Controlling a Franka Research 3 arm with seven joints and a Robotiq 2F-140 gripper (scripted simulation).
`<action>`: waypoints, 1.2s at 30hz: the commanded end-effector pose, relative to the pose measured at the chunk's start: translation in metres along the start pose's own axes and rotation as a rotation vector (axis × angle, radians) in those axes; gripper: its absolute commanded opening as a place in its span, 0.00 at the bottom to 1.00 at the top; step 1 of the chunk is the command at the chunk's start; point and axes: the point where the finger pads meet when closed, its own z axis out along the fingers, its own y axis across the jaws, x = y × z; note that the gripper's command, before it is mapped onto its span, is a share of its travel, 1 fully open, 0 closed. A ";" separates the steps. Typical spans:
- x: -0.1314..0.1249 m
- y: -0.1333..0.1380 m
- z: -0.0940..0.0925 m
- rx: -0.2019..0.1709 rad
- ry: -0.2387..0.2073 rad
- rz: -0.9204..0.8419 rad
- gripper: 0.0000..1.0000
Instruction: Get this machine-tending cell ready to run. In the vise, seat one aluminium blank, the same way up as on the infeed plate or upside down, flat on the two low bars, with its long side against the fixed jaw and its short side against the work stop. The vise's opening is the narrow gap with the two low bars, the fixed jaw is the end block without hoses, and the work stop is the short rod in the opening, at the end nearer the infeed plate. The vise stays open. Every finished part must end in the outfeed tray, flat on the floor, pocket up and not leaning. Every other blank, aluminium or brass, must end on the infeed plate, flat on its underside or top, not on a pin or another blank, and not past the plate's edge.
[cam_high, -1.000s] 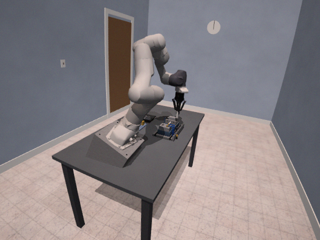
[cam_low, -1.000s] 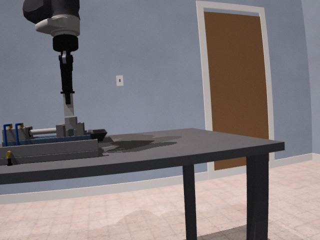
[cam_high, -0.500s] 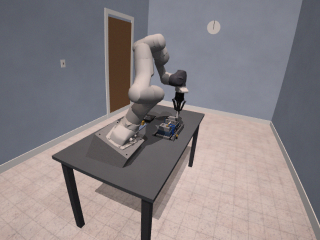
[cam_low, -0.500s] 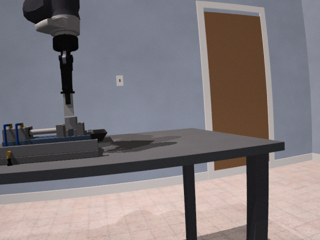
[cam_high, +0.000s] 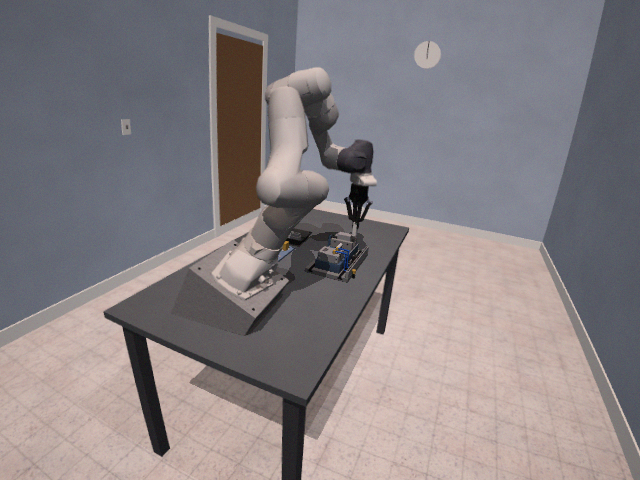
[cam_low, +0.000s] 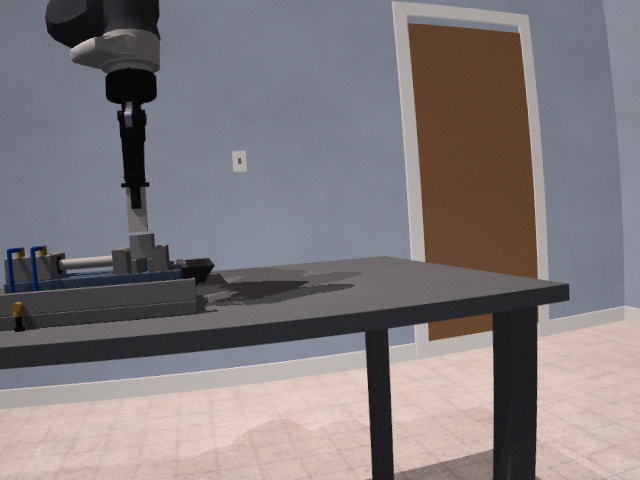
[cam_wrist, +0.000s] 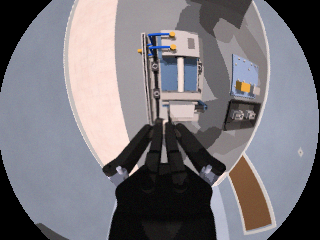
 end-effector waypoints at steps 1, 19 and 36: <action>-0.001 0.002 0.000 -0.002 -0.002 -0.001 0.00; -0.001 0.002 0.005 -0.002 -0.002 -0.001 0.00; -0.001 0.002 0.012 -0.002 -0.002 -0.001 0.00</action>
